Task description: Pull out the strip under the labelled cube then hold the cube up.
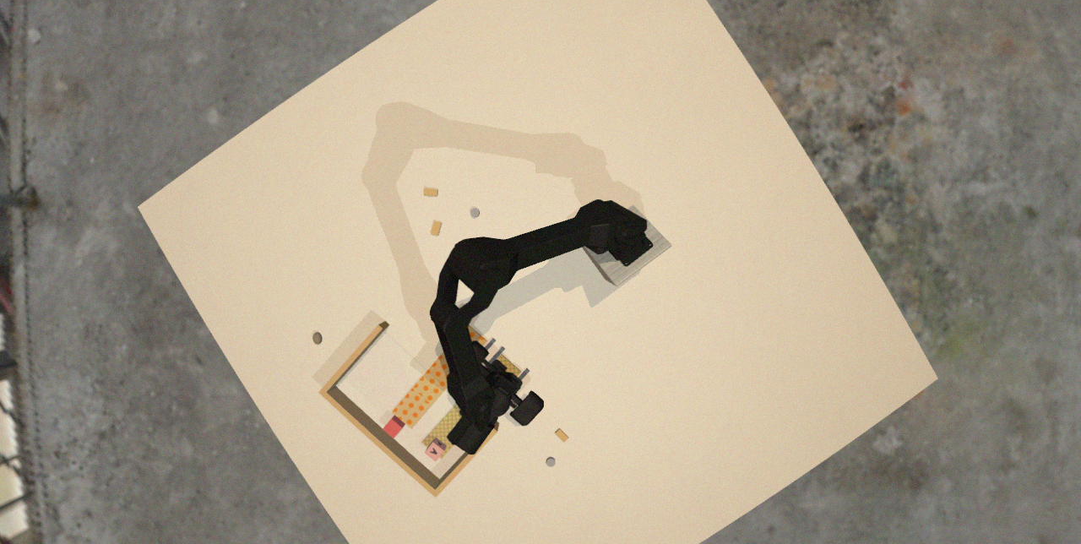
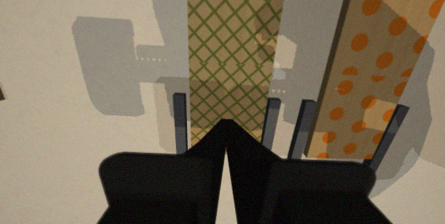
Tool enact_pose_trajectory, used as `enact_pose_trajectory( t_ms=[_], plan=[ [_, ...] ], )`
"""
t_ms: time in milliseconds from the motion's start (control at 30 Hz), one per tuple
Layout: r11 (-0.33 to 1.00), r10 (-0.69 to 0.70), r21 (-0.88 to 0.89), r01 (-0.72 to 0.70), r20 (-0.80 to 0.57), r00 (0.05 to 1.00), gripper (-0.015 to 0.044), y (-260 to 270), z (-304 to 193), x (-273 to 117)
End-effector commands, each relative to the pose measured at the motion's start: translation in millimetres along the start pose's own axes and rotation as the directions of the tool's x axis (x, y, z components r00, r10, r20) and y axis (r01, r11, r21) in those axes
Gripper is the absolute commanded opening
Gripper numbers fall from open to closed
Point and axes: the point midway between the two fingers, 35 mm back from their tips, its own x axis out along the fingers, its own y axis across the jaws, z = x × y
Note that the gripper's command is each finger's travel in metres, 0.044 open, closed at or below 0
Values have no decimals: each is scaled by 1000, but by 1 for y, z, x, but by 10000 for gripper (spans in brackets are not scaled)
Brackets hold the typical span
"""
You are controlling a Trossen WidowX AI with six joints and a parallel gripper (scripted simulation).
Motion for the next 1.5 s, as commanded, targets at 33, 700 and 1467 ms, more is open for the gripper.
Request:
enact_pose_trajectory(
  t_ms=[33, 700, 1467],
  plan=[
    [1000, -4, -6, 4, -1, 1000, 0, 0, -1, 1],
    [1000, -4, -6, 4, -1, 1000, 0, 0, -1, 2],
    [1000, -4, -6, 4, -1, 1000, 0, 0, 0, 5]
  ],
)
